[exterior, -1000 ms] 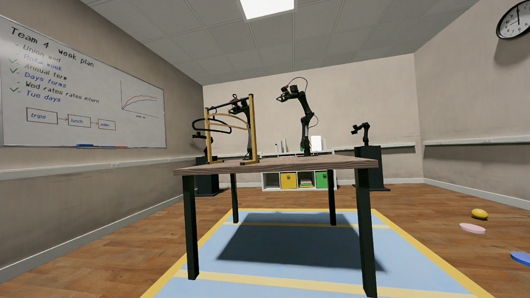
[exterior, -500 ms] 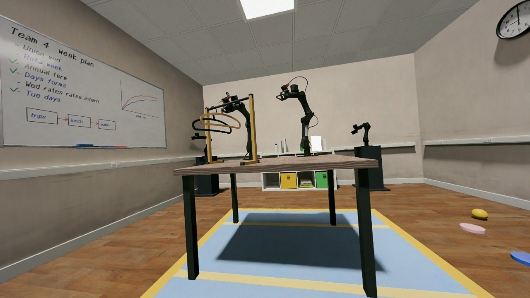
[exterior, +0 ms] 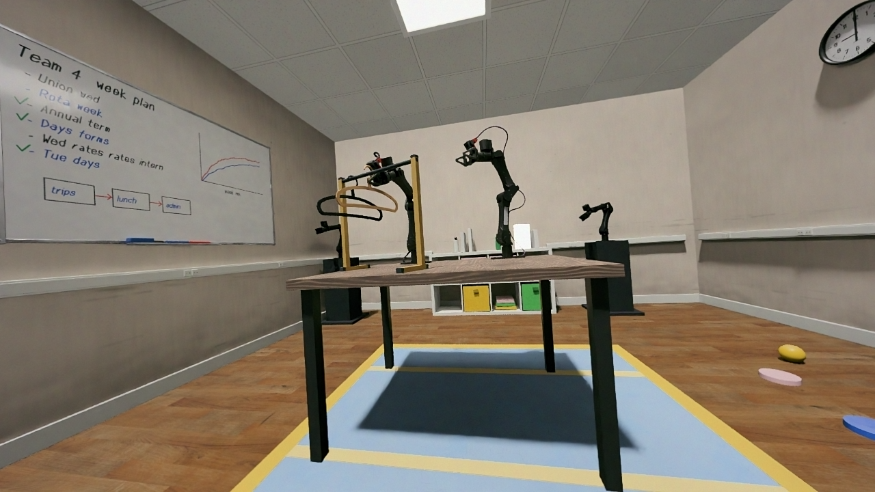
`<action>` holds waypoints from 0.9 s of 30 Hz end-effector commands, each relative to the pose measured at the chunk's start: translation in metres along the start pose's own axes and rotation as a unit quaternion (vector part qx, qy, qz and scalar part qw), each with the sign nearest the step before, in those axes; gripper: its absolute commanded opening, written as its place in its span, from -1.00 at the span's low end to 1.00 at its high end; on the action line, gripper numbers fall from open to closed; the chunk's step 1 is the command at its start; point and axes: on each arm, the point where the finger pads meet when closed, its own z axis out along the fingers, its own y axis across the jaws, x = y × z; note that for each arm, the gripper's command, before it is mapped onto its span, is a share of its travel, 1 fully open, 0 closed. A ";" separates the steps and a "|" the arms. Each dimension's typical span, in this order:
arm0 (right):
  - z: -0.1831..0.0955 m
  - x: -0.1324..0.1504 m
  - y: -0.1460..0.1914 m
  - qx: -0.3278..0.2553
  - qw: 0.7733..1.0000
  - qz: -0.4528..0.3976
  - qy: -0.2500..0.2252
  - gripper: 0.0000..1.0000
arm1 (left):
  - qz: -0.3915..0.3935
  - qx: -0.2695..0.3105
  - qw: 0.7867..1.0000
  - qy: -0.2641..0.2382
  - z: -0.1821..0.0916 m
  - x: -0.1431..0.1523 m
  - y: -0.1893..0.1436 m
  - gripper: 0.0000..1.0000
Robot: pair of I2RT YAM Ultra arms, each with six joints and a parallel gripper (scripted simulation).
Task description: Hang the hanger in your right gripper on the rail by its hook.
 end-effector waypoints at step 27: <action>0.024 0.009 0.000 0.004 0.999 -0.003 -0.033 -0.97 | -0.001 0.002 1.000 0.004 0.001 0.001 -0.002 1.00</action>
